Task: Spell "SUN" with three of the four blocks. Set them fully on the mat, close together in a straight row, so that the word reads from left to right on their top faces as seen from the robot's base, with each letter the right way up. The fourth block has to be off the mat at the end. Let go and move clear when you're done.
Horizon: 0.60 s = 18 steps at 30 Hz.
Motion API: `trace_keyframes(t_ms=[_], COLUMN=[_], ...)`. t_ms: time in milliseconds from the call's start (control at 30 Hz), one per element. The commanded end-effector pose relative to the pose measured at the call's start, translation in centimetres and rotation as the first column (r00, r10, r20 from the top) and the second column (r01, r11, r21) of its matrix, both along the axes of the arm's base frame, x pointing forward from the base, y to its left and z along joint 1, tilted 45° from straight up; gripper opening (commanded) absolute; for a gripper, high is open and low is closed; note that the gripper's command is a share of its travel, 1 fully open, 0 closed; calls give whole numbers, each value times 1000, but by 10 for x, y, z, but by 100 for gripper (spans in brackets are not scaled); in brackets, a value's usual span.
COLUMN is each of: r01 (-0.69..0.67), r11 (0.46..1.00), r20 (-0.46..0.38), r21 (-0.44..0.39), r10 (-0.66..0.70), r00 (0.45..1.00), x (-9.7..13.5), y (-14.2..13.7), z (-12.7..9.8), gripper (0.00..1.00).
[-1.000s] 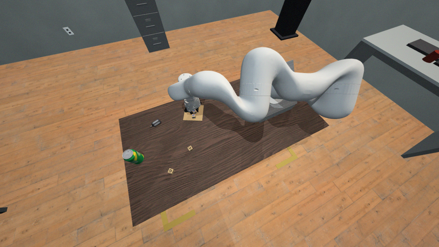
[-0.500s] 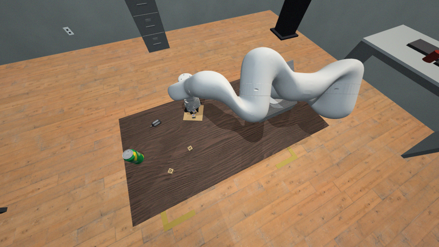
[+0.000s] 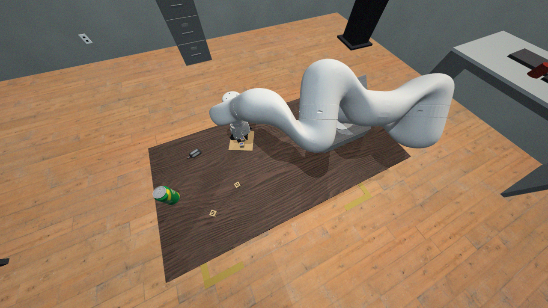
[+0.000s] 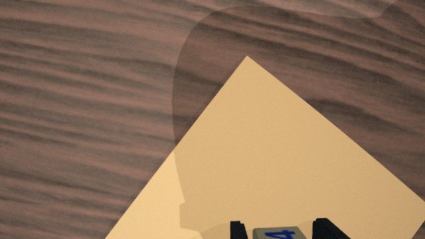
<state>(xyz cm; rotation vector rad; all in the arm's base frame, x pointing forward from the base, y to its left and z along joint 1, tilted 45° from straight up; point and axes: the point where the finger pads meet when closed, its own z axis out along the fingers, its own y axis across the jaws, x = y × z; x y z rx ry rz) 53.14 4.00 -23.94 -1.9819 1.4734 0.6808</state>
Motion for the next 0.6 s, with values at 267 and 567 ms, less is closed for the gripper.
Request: trace_keyframes(t_ms=[267,567], r01=[1,1], r11=[1000,1000], r20=[2,2], r21=[-1,-1], r10=[-1,-1], r00=[1000,1000], x=[1,1], y=[-1,-1], z=[1,1], gripper=[23,23])
